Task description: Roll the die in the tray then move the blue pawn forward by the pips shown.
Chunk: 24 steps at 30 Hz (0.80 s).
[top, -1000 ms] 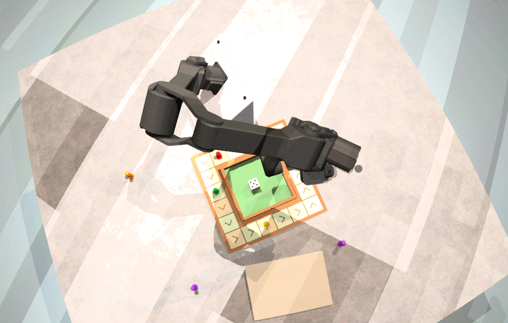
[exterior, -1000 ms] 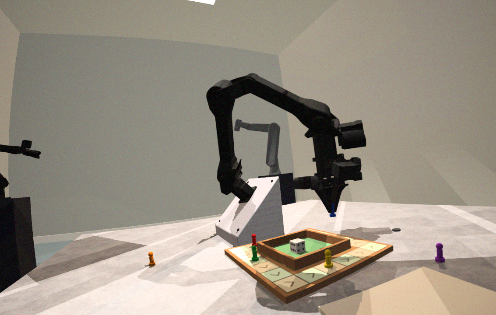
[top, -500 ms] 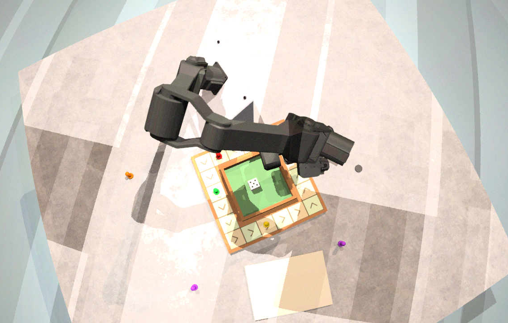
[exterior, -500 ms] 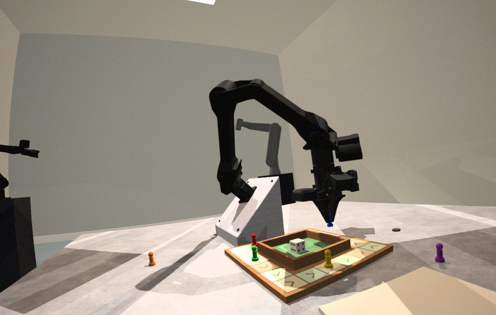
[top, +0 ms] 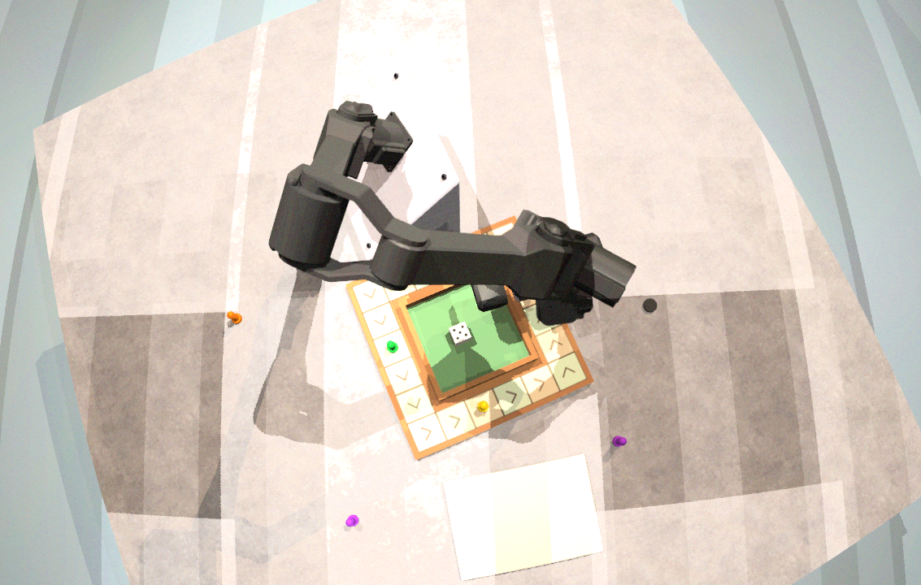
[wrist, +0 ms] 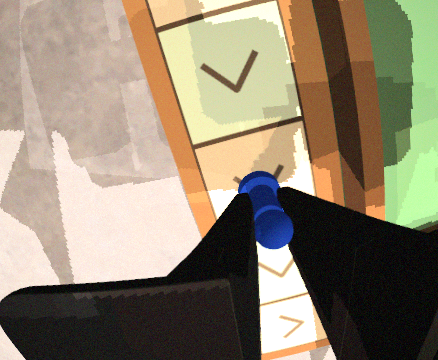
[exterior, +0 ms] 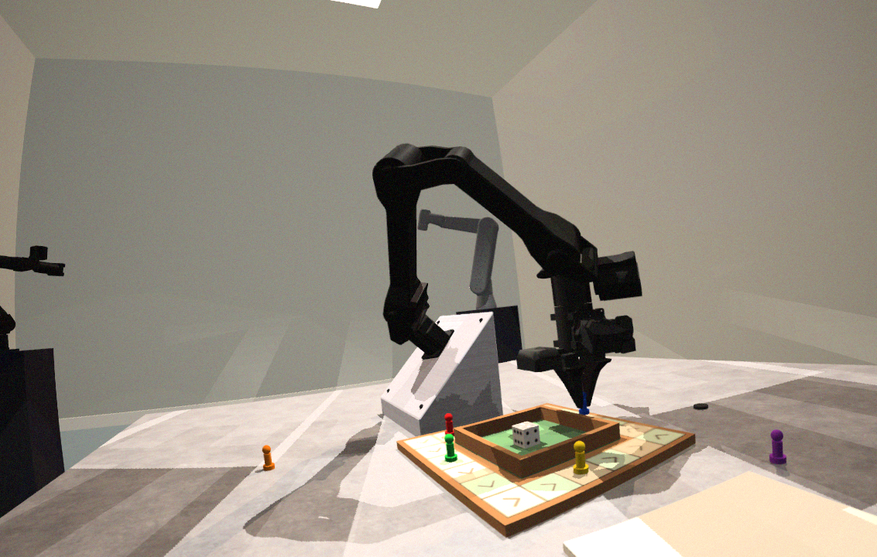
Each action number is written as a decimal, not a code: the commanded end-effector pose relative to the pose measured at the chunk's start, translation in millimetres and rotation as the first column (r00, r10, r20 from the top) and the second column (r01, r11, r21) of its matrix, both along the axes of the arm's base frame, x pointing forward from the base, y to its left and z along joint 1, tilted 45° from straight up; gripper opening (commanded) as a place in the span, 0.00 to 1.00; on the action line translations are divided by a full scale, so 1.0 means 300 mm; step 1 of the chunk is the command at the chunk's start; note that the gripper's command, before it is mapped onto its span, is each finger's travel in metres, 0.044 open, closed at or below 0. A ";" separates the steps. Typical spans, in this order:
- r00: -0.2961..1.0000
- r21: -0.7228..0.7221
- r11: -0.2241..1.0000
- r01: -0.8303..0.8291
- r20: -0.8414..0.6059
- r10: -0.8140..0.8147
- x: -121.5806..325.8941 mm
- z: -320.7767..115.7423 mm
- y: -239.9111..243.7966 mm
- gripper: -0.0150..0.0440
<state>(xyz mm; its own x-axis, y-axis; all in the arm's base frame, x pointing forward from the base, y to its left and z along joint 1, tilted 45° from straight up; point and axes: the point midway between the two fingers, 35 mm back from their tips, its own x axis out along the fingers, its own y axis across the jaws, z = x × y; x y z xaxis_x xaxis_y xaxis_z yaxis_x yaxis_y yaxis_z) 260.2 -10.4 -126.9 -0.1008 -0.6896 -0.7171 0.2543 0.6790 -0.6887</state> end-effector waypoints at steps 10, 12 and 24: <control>1.000 0.000 1.000 0.001 0.000 -0.001 -0.002 -0.010 -0.011 0.57; 1.000 0.000 1.000 0.001 0.000 -0.001 -0.002 -0.010 -0.011 0.65; 1.000 -0.001 1.000 -0.005 -0.012 0.005 0.007 0.135 0.108 1.00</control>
<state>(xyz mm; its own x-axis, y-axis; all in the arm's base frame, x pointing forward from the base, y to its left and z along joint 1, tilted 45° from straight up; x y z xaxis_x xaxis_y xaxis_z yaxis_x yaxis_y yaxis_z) 267.1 19.7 -95.8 -0.0930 -0.6909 -0.7169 0.2460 0.6818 -0.6890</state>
